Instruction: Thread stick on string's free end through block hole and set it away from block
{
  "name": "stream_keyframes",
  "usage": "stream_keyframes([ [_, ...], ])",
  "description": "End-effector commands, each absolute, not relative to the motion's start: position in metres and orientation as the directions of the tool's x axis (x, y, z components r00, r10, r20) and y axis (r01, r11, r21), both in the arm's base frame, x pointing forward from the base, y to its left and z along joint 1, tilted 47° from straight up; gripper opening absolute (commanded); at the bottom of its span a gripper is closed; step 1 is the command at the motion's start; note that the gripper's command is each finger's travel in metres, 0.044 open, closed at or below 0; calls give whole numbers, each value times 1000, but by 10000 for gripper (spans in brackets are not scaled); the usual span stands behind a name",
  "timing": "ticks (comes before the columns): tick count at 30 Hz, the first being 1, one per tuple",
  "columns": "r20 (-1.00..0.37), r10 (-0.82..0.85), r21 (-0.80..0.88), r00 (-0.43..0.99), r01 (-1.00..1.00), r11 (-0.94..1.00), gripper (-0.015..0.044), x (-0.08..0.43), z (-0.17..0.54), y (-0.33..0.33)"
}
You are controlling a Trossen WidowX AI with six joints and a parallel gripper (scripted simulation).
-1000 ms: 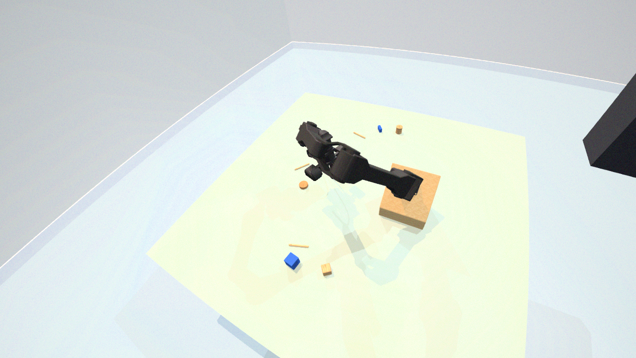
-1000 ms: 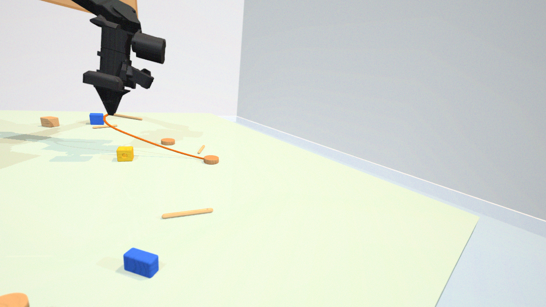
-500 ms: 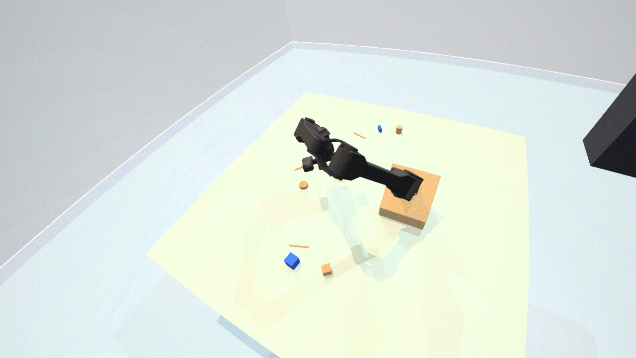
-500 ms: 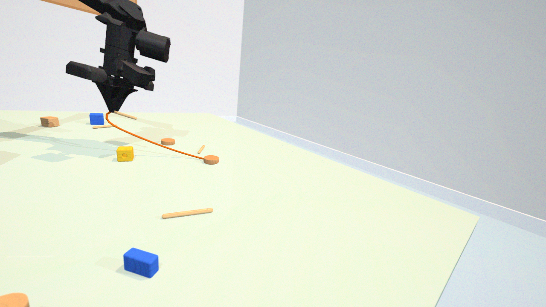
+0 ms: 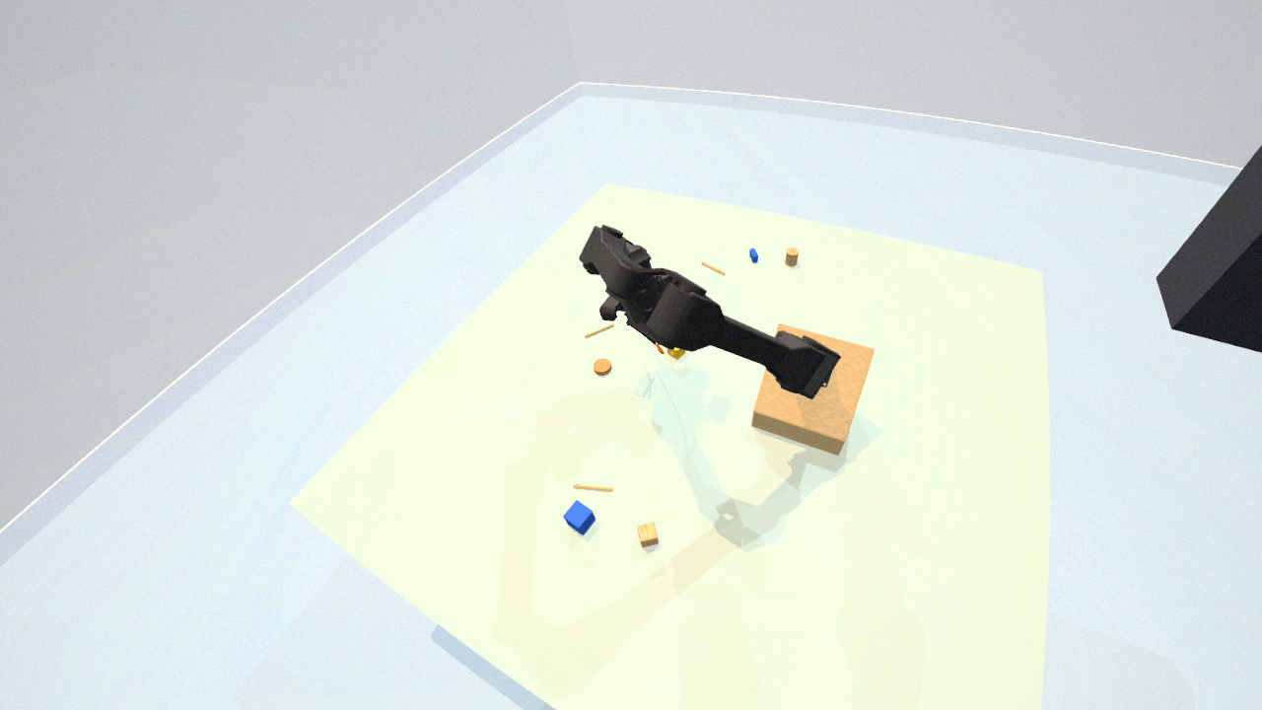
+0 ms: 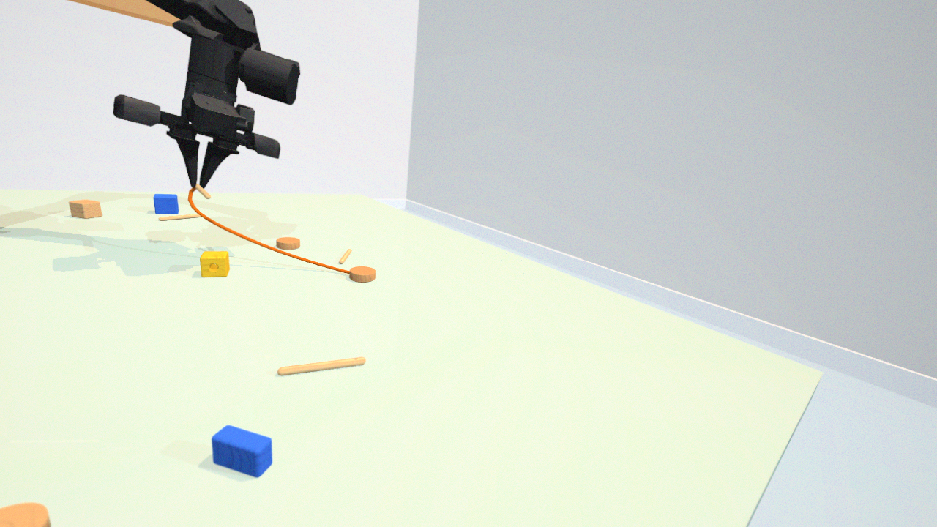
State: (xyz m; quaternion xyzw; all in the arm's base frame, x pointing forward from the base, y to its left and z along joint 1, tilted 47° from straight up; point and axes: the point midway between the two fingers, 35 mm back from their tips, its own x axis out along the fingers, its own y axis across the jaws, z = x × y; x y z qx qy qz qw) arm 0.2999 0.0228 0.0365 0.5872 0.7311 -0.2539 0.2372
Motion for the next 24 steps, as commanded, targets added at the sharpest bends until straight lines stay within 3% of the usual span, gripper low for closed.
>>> stream_keyframes([
  [1,-644,737,-200,-205,975,96,0,302,37,20],
  [12,-632,742,-499,-224,850,-168,0,304,39,14],
  [24,-616,749,-725,-243,546,-419,0,307,41,6],
])
